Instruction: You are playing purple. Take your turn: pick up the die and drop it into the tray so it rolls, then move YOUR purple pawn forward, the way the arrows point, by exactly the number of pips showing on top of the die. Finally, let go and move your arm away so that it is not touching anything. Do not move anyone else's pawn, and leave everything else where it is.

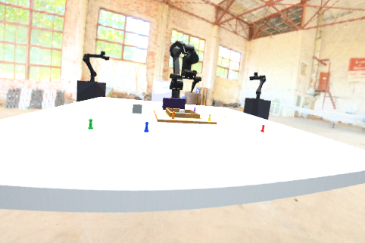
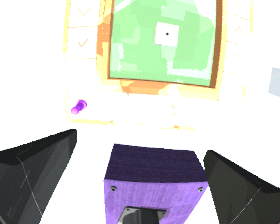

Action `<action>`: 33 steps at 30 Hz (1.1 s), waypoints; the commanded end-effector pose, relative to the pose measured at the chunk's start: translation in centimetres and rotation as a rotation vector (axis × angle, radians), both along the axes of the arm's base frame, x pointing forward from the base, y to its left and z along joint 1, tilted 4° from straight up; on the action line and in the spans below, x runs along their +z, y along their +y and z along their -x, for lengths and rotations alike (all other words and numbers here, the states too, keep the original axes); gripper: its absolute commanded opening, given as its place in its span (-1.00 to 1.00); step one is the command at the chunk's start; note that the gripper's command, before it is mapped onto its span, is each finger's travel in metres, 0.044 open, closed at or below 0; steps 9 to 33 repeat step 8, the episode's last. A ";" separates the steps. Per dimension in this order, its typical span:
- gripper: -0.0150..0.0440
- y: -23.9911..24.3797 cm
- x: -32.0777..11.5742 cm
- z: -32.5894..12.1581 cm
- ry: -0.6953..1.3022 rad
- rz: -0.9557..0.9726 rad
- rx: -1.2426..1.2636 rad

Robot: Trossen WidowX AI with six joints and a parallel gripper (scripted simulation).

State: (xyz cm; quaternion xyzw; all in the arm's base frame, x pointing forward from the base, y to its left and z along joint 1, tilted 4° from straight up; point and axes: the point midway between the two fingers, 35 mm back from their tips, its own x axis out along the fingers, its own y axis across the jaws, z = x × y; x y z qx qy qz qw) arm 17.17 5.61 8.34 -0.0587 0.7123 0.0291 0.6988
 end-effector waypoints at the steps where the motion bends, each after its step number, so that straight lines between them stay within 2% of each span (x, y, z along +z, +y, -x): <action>1: 1.00 -2.5 2.0 0.2 0.003 0.006 0.051; 33: 1.00 -1.5 1.2 0.0 -0.003 0.004 0.019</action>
